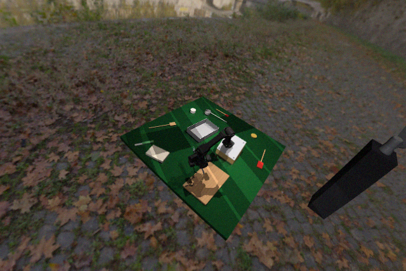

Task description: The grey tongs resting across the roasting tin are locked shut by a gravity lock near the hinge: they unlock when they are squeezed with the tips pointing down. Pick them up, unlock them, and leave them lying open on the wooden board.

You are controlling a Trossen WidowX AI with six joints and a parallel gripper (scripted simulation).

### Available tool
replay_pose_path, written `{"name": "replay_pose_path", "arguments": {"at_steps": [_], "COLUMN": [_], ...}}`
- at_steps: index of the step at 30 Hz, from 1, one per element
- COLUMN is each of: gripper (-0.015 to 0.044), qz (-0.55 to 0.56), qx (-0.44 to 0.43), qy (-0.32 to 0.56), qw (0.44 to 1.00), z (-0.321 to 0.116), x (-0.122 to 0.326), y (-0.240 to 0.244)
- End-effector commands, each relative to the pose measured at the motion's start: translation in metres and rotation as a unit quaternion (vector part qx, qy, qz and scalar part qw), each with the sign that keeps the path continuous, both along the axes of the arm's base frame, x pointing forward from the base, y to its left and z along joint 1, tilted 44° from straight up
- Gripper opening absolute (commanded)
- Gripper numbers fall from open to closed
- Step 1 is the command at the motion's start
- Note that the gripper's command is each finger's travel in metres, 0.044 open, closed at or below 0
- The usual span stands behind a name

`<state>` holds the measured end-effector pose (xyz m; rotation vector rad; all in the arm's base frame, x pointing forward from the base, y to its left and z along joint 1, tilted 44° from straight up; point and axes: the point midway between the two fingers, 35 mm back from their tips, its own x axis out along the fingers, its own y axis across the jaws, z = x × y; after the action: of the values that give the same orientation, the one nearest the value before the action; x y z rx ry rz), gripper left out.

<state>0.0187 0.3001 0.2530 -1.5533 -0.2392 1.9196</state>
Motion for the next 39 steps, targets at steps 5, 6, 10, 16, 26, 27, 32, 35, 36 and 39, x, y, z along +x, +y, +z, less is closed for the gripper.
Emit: {"name": "replay_pose_path", "arguments": {"at_steps": [5, 6, 10, 16, 26, 27, 32, 35, 36, 39], "gripper": [-0.0150, -0.0150, -0.0150, -0.0150, -0.0150, -0.0150, -0.0150, -0.0150, -0.0150, -0.0150], "qz": [0.148, 0.166, 0.235, 0.331, 0.466, 0.478, 0.532, 0.539, 0.539, 0.539], "qx": [0.033, 0.037, 0.052, 0.075, 0.111, 0.114, 0.130, 0.132, 0.132, 0.132], "qy": [-0.115, -0.128, -0.181, -0.257, -0.370, -0.381, -0.431, -0.437, -0.437, -0.437], "qw": [0.982, 0.977, 0.954, 0.905, 0.796, 0.783, 0.717, 0.708, 0.708, 0.708], "z": [0.010, 0.011, 0.016, 0.022, 0.032, 0.033, 0.038, 0.039, 0.039, 0.039], "x": [-0.022, -0.025, -0.036, -0.051, -0.074, -0.076, -0.086, -0.087, -0.087, -0.087], "y": [-0.006, -0.007, -0.011, -0.017, -0.028, -0.029, -0.036, -0.036, -0.036, -0.036]}}
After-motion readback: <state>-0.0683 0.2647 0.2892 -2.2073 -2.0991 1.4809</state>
